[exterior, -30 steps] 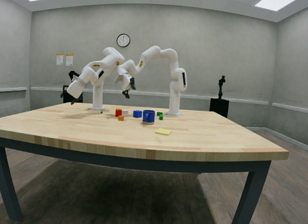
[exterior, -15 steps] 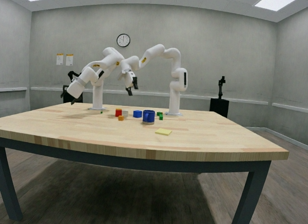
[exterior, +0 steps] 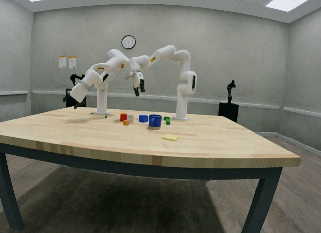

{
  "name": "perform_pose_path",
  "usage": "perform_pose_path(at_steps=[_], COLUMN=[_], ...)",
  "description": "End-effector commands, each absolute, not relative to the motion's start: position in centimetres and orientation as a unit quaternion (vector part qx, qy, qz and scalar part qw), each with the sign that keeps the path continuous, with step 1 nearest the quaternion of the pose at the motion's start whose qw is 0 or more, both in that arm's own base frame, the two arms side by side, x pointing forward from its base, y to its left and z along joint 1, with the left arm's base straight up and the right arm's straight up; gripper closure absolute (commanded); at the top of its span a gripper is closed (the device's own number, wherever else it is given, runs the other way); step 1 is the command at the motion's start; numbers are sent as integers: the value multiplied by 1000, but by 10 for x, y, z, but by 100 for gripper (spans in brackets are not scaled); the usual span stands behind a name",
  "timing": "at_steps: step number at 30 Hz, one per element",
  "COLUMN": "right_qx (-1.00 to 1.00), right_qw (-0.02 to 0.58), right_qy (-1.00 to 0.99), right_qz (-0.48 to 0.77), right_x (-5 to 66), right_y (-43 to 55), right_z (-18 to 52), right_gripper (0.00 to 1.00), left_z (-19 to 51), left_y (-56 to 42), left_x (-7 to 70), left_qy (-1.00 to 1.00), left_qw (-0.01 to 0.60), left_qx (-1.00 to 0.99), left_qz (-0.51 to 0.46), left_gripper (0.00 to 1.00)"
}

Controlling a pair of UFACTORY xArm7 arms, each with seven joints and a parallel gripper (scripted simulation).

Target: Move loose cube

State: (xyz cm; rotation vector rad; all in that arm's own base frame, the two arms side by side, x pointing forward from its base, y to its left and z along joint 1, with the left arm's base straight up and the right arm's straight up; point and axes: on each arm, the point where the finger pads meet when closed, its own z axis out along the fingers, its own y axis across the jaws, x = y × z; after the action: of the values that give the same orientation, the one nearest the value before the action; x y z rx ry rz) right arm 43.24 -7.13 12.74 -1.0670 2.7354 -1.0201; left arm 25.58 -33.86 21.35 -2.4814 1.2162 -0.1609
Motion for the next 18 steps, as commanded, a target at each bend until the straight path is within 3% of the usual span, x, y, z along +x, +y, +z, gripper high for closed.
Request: perform_pose_path(at_steps=[1, 18], right_qx=[-343, -343], right_qw=[18, 18], right_qy=[880, 880], right_qz=[-328, -328], right_x=[433, 433], right_y=[-71, -71], right_z=[128, 128], right_gripper=[0, 0], left_z=[221, 243], left_y=[-340, -350], left_x=[240, 198], left_qy=[452, 502], left_qw=[144, 30], left_qx=[-880, -864], left_qz=[-37, -4], left_gripper=[0, 0])
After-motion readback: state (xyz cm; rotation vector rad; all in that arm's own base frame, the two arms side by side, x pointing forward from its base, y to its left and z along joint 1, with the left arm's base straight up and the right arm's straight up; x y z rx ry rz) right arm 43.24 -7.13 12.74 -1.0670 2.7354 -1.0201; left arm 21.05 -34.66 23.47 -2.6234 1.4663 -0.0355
